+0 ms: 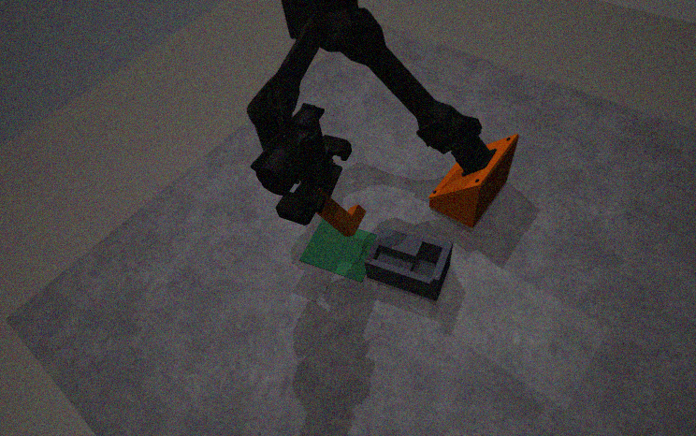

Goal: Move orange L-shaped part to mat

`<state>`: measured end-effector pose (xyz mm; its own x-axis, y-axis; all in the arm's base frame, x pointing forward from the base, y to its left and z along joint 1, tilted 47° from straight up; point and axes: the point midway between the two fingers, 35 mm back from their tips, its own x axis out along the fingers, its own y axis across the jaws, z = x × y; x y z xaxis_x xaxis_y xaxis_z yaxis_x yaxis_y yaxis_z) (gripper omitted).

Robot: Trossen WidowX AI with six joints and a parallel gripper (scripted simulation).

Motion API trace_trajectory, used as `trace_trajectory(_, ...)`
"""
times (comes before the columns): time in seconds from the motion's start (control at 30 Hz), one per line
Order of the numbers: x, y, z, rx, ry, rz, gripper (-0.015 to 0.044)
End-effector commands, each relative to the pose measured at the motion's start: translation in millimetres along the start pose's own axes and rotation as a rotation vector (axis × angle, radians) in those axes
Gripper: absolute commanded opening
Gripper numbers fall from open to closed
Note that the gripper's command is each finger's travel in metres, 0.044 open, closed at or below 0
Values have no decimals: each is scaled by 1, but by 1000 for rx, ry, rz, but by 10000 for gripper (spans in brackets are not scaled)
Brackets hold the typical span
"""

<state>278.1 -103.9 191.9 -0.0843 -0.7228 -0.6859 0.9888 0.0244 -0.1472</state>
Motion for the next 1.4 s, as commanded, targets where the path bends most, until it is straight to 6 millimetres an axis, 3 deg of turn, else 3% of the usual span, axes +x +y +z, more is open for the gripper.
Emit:
trace_trajectory(0.0,1,0,1,-8,-4,1,0)
trace_trajectory(1.37,64,0,2,-6,-7,2,0)
